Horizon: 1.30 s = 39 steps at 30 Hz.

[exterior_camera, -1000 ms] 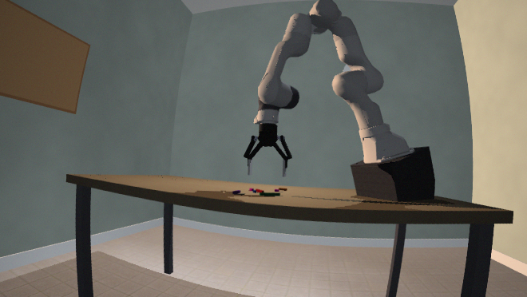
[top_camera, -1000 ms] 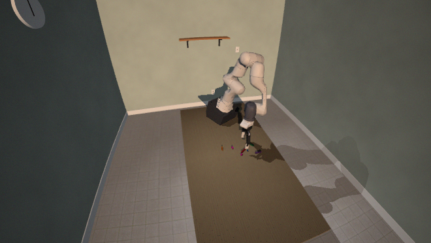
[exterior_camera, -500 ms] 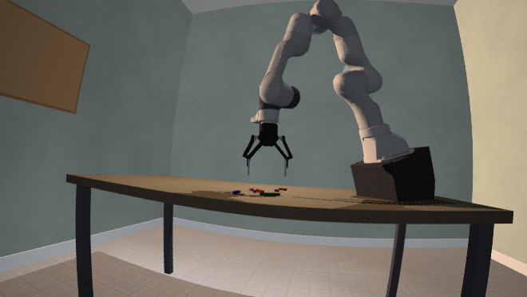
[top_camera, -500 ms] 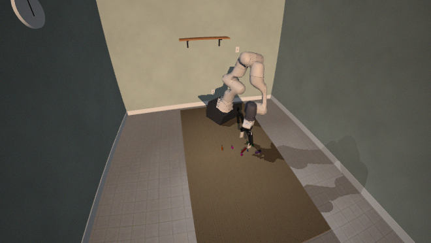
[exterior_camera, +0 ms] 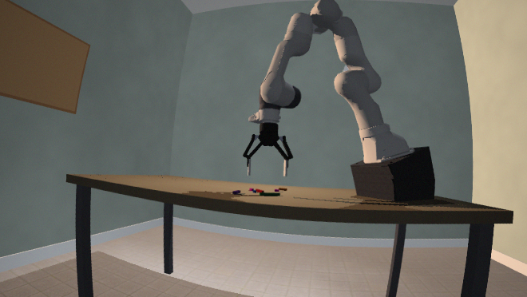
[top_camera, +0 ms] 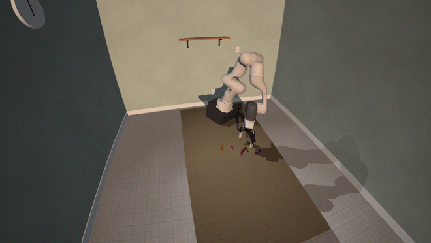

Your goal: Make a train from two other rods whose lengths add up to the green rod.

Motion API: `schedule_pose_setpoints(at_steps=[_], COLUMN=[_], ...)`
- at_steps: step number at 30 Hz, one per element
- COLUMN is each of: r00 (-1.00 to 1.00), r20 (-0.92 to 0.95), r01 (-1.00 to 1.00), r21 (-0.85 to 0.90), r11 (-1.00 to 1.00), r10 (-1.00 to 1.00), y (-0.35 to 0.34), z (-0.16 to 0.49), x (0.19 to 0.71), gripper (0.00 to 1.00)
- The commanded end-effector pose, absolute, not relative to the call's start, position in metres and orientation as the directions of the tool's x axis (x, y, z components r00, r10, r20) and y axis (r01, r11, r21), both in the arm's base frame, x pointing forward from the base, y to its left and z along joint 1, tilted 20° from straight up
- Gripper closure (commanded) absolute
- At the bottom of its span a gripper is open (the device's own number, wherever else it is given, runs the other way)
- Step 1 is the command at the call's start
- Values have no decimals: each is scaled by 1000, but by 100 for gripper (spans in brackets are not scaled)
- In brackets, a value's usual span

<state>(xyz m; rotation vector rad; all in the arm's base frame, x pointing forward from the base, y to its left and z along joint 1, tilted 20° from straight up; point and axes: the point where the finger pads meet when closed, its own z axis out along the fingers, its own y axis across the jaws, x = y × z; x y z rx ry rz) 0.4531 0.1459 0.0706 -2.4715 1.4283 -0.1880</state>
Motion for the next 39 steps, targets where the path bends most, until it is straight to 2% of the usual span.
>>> schedule_pose_setpoints(at_steps=[1,18,39], r00=[635,798,800], r20=[10,93,94], r01=[-726,-542,-539], r21=[-334,-322,-321], r11=[-601,-776,-778], r10=[-773,-596,-593], y=[146,151,151], z=[70,71,71], x=[452,448,448], gripper=[0,0,0])
